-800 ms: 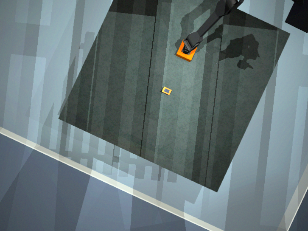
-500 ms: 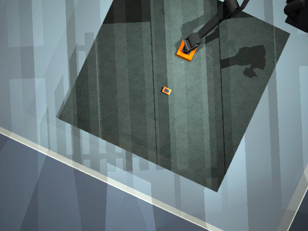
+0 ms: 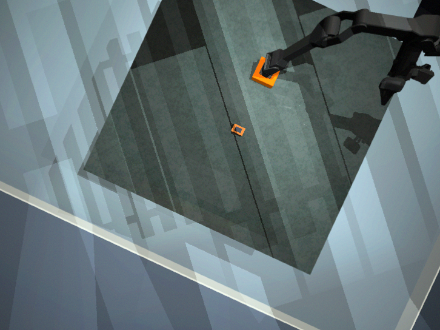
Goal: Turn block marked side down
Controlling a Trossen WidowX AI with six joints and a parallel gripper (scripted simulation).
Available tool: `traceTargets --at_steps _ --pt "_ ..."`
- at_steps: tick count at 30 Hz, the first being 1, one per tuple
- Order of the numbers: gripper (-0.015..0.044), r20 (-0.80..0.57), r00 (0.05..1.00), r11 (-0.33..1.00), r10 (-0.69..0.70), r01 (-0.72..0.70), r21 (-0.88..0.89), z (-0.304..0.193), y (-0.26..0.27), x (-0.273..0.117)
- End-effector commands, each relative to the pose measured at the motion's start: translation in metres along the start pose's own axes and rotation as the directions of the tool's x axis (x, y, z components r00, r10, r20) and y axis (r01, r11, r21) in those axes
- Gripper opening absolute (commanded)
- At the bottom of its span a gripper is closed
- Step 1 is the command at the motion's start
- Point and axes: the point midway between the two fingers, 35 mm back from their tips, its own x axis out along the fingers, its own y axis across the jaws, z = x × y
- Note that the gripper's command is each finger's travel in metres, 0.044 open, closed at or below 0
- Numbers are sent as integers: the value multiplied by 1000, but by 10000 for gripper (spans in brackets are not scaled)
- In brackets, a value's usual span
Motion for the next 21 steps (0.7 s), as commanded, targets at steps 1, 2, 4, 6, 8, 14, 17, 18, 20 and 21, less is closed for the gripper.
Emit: traceTargets --at_steps 1,2,4,6,8,14,17,18,20,21 --pt "440 -116 993 999 -31 34 26 -15 -46 44" --pt "440 -146 989 998 -36 42 39 -19 -56 55" --pt "440 -206 978 996 -42 57 65 -30 -78 76" --pt "440 -264 963 993 -44 71 94 -42 -99 95" --pt "440 -324 945 988 -42 87 126 -57 -121 113" --pt "440 -483 876 963 -5 134 234 -112 -188 156" --pt "440 -549 836 940 25 168 298 -144 -220 171" --pt "440 -568 822 928 34 184 323 -155 -231 174" --pt "440 -603 796 903 55 218 371 -179 -252 179" --pt "440 -619 782 888 67 236 395 -191 -262 181"
